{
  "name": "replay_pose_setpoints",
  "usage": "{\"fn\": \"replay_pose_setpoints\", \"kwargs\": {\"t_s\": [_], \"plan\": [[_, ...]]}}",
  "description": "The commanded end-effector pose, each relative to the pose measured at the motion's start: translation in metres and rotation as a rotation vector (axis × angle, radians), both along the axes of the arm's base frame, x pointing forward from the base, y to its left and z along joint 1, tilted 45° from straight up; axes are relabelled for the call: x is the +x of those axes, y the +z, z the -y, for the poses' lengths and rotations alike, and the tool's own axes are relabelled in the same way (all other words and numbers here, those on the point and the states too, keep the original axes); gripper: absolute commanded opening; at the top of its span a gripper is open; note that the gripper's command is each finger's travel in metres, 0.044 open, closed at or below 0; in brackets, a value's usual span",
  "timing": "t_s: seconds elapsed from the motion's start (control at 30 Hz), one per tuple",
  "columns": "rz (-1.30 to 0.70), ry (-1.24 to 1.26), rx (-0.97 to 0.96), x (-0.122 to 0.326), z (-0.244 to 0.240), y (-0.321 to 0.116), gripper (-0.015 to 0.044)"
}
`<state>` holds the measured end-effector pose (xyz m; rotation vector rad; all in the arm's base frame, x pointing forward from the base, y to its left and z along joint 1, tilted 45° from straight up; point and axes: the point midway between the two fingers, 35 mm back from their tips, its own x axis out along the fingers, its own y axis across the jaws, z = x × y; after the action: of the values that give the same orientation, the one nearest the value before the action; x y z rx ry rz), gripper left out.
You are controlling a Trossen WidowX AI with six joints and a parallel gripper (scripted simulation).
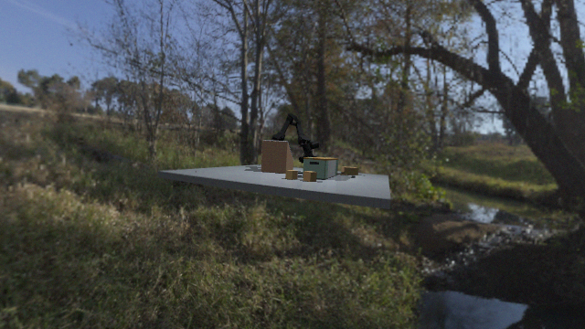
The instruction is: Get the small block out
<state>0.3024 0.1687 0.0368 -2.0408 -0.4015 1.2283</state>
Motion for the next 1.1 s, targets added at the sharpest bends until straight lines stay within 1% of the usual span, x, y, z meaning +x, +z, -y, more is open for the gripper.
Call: {"fn": "replay_pose_setpoints", "kwargs": {"t_s": [0.0, 0.37, 0.6, 0.7, 0.8, 1.07], "plan": [[-0.008, -0.004, -0.001, 0.0, -0.004, -0.006, 0.0285], [-0.007, -0.004, 0.001, 0.0, -0.015, -0.017, 0.0285], [-0.007, -0.004, 0.001, 0.0, -0.015, -0.017, 0.0101], [-0.007, -0.004, 0.001, 0.0, -0.015, -0.017, 0.0081], [-0.011, -0.039, 0.013, 0.004, -0.014, -0.012, 0.0003], [-0.008, -0.016, 0.002, 0.001, 0.01, 0.01, 0.0]]}}
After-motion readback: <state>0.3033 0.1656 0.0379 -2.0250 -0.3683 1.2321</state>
